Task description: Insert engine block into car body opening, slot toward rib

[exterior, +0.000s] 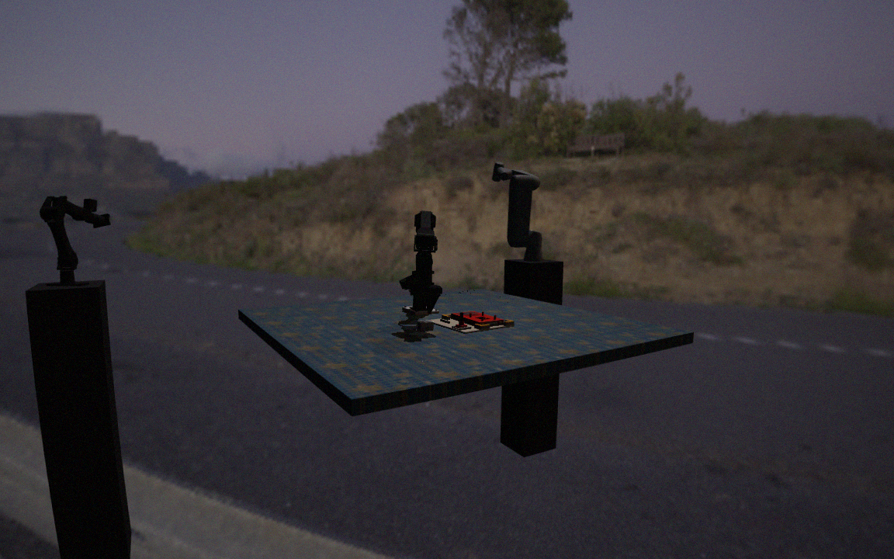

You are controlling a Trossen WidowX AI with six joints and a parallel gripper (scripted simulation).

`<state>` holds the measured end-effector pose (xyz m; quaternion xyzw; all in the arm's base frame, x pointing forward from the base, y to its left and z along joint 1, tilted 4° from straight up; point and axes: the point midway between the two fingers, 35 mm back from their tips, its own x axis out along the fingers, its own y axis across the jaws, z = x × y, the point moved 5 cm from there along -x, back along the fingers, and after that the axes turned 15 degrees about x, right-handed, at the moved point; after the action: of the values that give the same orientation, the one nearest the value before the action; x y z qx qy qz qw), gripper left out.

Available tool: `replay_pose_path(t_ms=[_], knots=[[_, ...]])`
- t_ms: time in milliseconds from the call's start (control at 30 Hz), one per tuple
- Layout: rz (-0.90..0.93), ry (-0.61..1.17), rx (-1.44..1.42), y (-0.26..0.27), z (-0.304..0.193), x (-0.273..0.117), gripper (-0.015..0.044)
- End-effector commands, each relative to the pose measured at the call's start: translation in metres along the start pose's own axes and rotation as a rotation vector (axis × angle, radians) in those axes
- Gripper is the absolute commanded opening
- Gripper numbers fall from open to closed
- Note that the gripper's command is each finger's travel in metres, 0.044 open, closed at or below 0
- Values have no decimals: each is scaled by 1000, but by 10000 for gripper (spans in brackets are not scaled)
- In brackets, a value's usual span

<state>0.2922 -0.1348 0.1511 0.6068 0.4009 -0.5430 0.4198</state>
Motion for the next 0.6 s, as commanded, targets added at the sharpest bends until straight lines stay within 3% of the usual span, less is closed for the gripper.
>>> replay_pose_path(t_ms=[0, 567], knots=[[-11, -5, 10, 10, -3, 1, 440], [-11, -5, 10, 11, -3, 25, 440]])
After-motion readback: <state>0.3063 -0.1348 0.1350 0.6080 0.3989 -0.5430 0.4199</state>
